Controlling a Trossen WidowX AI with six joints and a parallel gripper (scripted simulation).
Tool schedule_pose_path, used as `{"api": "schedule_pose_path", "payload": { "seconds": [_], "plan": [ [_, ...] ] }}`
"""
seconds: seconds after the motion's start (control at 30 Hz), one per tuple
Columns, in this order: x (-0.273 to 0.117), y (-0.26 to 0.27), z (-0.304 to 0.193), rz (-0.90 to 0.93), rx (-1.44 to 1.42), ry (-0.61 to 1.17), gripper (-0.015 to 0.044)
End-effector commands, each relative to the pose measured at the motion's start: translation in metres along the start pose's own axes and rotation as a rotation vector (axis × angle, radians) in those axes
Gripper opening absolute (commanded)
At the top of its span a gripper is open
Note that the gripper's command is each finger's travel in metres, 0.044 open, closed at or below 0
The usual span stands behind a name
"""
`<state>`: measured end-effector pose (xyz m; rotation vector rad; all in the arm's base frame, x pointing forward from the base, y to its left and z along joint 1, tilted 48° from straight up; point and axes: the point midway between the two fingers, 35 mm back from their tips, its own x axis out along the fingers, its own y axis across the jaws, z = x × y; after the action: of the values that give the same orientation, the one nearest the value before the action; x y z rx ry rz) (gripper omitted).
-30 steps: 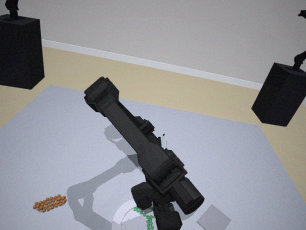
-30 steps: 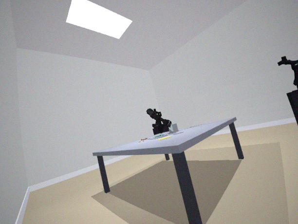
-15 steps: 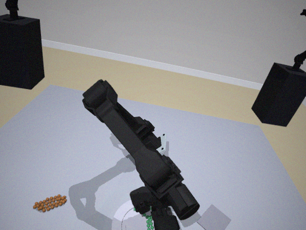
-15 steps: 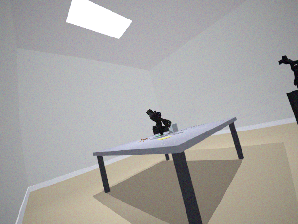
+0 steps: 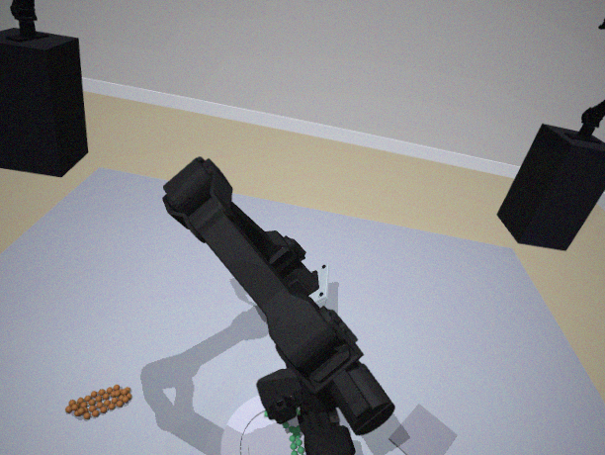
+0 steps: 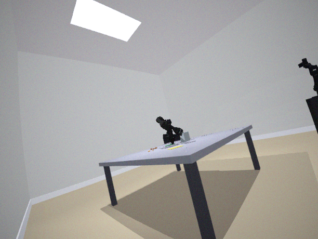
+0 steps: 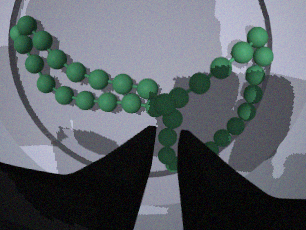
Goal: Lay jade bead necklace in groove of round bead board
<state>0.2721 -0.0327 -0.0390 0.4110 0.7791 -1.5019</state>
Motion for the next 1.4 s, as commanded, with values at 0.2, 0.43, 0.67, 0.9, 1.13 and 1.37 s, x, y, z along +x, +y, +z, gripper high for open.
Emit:
{"api": "schedule_pose_path", "payload": {
  "seconds": [0.2, 0.43, 0.67, 0.9, 1.13, 1.37],
  "plan": [
    [-0.001, 0.0, 0.0, 0.001, 0.0, 0.0, 0.0],
    [-0.001, 0.0, 0.0, 0.001, 0.0, 0.0, 0.0],
    [-0.001, 0.0, 0.0, 0.001, 0.0, 0.0, 0.0],
    [-0.008, 0.0, 0.0, 0.002, -0.007, -0.004, 0.0],
    [-0.008, 0.003, -0.007, 0.003, -0.007, -0.004, 0.0],
    [-0.008, 0.013, -0.027, 0.003, -0.006, -0.003, 0.0]
  ]
}}
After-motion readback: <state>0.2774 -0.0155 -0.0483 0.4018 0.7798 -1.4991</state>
